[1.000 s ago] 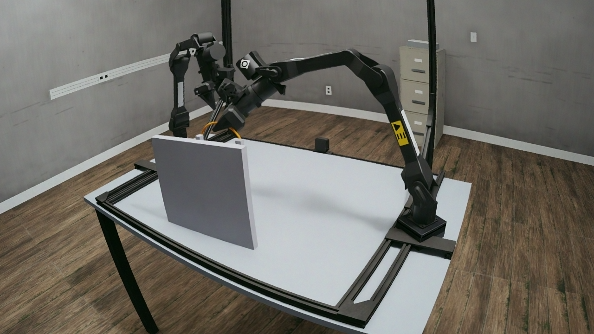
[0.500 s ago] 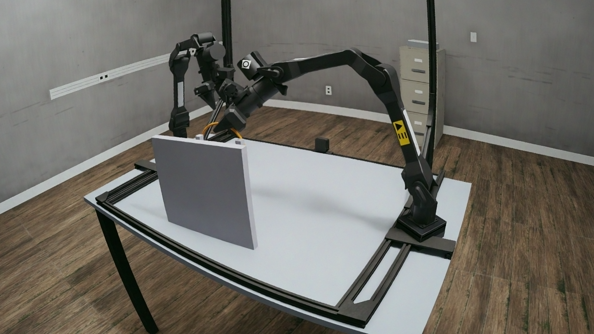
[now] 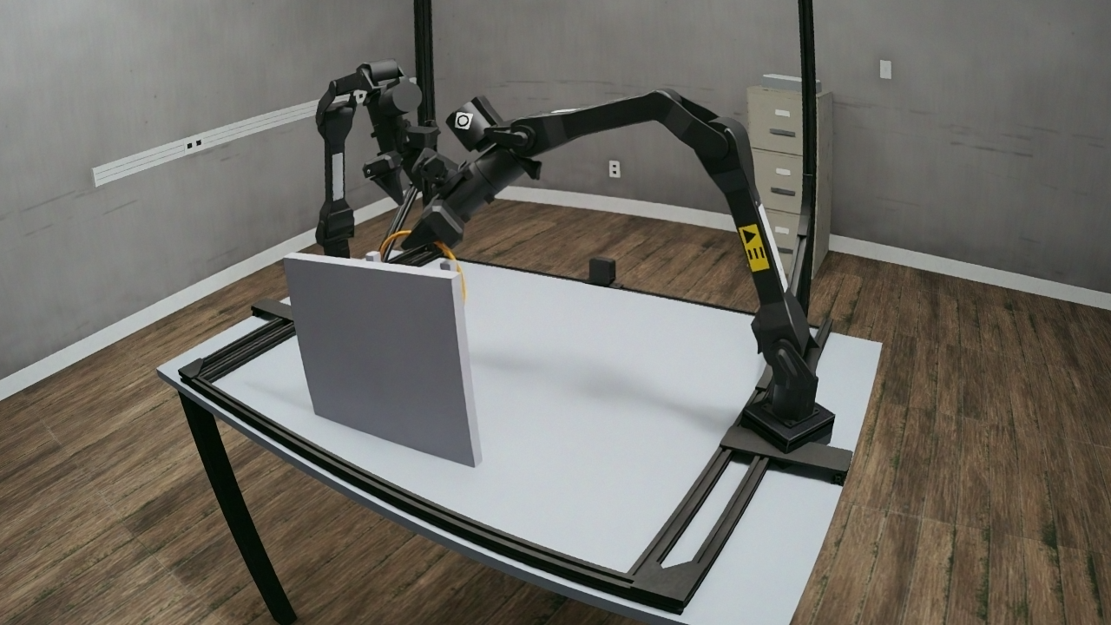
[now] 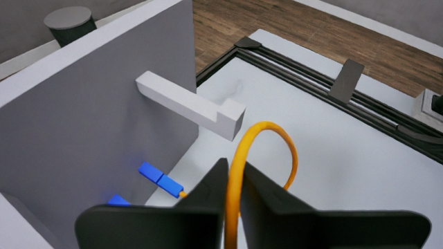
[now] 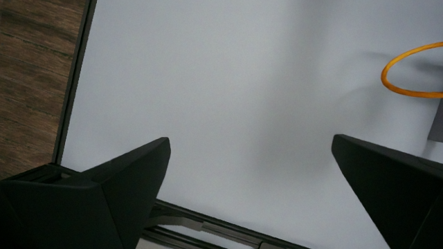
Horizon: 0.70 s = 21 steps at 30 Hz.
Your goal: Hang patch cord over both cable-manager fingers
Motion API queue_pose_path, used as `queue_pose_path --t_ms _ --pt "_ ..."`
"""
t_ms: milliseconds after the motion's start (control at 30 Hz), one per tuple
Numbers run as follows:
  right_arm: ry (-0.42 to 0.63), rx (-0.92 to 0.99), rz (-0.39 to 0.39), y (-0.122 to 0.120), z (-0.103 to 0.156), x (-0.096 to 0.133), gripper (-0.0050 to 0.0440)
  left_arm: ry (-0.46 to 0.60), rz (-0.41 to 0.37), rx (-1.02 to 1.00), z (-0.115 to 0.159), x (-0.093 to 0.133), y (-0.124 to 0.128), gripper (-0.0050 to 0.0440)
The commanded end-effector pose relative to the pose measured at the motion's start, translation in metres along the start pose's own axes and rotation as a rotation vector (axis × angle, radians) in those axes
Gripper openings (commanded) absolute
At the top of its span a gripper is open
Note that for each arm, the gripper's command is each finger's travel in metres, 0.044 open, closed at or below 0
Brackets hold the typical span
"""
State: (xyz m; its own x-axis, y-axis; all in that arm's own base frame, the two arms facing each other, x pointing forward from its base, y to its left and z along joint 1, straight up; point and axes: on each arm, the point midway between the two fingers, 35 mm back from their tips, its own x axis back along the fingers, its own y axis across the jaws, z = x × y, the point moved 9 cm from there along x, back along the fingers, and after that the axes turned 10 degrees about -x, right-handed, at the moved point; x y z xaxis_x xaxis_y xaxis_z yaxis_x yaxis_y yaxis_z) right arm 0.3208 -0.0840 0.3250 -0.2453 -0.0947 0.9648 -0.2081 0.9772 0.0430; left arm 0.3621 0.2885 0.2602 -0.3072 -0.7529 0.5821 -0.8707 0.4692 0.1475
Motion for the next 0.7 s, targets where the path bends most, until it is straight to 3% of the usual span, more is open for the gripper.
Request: queue_pose_path --t_ms 0,667 --pt "-0.018 0.005 0.009 0.002 0.003 0.008 0.0440 -0.042 0.009 0.020 -0.010 0.017 0.010 0.0025" --pt "-0.018 0.005 0.009 0.002 0.003 0.008 0.0440 -0.042 0.008 0.019 -0.002 0.021 0.020 0.0025"
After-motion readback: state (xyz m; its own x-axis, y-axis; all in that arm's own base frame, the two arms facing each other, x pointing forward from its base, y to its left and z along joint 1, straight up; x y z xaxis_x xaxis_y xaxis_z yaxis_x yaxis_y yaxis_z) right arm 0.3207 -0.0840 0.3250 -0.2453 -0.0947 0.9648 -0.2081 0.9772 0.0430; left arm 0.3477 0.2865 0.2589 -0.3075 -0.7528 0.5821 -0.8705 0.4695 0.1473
